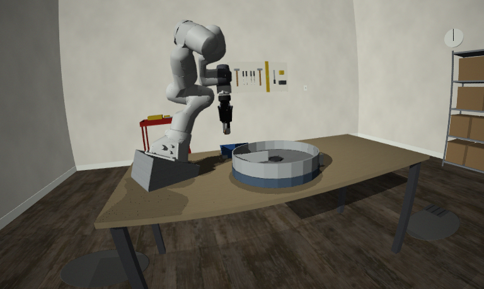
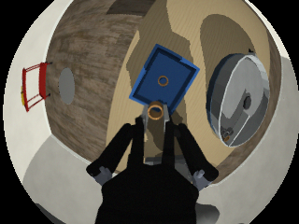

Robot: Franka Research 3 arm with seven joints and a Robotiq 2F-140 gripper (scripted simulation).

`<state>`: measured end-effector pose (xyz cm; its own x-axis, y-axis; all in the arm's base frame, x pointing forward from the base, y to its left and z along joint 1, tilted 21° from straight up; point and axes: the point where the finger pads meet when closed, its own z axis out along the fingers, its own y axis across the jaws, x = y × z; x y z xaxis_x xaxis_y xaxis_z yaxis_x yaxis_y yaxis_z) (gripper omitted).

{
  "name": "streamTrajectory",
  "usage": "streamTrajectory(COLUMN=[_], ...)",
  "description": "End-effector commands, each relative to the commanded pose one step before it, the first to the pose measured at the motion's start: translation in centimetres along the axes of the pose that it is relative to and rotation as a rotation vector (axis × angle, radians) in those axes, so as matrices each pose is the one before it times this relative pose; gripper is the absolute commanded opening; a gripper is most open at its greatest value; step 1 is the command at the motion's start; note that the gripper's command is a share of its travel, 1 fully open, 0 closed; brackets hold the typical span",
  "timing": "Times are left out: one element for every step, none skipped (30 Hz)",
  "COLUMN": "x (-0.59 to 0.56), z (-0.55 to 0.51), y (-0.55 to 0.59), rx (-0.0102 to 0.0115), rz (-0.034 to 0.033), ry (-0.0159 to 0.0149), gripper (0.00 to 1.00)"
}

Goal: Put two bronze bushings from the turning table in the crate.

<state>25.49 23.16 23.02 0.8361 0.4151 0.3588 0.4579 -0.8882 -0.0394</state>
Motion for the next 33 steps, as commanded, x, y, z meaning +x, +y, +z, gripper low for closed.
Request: streamTrajectory(x=[0.086,0.0,0.0,0.0,0.0,0.0,0.0,0.0,0.0,0.0,0.0,0.0,0.0,0.0,0.001,0.002,0.001,0.003,0.003,0.004,0.005,0.005,0.005,0.004,0.006,0.0,0.0,0.006,0.005,0.004,0.004,0.002,0.004], z=[-0.065,0.0,0.0,0.0,0.0,0.0,0.0,0.0,0.0,0.0,0.0,0.0,0.0,0.008,0.049,0.122,0.215,0.31,0.404,0.483,0.543,0.585,0.609,0.614,0.6,0.0,0.0,0.575,0.538,0.491,0.436,0.376,0.309], y=[-0.055,0.0,0.0,0.0,0.0,0.0,0.0,0.0,0.0,0.0,0.0,0.0,0.0,0.0,-0.001,-0.001,-0.002,-0.003,-0.004,-0.005,-0.006,-0.006,-0.006,-0.006,-0.006,0.0,0.0,-0.006,-0.006,-0.005,-0.004,-0.003,-0.004], rx=[0.00147,0.0,0.0,0.0,0.0,0.0,0.0,0.0,0.0,0.0,0.0,0.0,0.0,0.0,-0.00001,-0.00001,0.00001,-0.00001,0.0,0.0,0.0,0.0,0.0,0.00001,-0.00001,0.0,0.0,0.0,0.0,0.0,0.0,0.00001,0.0], rz=[0.01157,0.0,0.0,0.0,0.0,0.0,0.0,0.0,0.0,0.0,0.0,0.0,0.0,0.0,0.0,0.0,0.0,0.0,0.0,0.0,0.0,0.0,0.0,-0.00001,0.0,0.0,0.0,0.0,0.0,0.0,0.0,-0.00001,0.00001], ry=[0.00204,0.0,0.0,0.0,0.0,0.0,0.0,0.0,0.0,0.0,0.0,0.0,0.0,0.0,0.0,0.00001,0.0,0.0,0.0,0.0,0.0,0.0,0.0,-0.00001,0.00001,0.0,0.0,0.0,0.0,0.0,0.0,-0.00001,0.00001], gripper=[0.0,0.0,0.0,0.0,0.0,0.0,0.0,0.0,0.0,0.0,0.0,0.0,0.0,0.0,0.0,0.0,0.0,0.0,0.0,0.0,0.0,0.0,0.0,0.0,0.0,0.0,0.0,0.0,0.0,0.0,0.0,0.0,0.0])
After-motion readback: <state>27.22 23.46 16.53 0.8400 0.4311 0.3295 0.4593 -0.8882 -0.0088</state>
